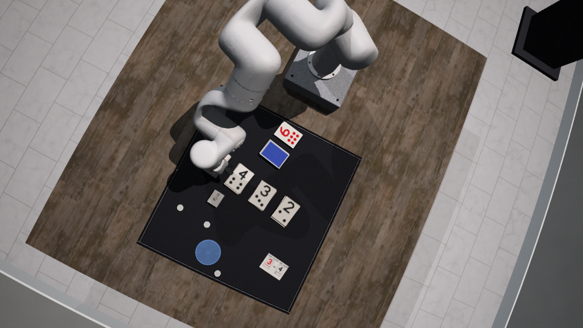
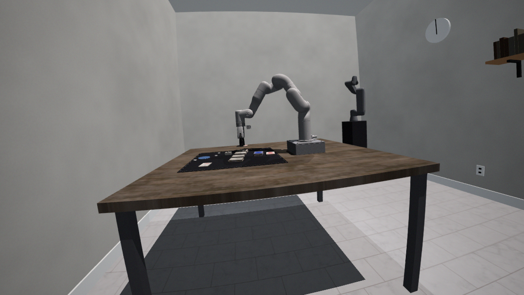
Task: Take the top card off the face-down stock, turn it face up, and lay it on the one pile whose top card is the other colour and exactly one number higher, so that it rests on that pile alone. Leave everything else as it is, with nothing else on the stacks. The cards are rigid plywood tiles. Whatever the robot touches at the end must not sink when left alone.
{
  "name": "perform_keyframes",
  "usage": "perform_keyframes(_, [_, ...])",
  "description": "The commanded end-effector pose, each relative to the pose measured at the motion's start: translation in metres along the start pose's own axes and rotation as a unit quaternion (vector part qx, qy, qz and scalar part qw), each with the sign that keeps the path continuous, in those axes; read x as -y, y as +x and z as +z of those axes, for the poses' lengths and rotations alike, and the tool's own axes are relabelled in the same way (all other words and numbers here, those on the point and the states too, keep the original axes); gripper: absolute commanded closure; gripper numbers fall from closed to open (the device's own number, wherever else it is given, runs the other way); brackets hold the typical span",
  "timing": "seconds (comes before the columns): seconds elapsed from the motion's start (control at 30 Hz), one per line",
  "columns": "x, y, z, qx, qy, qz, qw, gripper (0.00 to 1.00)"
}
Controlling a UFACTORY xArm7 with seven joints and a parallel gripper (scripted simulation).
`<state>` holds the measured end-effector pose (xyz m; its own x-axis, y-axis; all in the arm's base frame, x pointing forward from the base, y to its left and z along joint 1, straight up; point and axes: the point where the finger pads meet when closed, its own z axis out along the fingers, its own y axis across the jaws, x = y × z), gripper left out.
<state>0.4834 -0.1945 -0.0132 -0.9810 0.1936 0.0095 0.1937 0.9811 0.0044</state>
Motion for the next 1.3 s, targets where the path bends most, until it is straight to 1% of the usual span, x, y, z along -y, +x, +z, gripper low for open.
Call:
perform_keyframes(0.0, [0.000,-0.002,-0.002,0.002,0.001,0.000,1.000,0.26])
perform_keyframes(0.27, [0.000,-0.002,0.001,0.002,0.001,0.000,1.000,0.26])
perform_keyframes(0.9, [-0.001,-0.003,0.027,0.002,0.001,0.000,1.000,0.26])
perform_keyframes(1.27, [-0.001,-0.003,0.030,0.002,0.001,0.000,1.000,0.26])
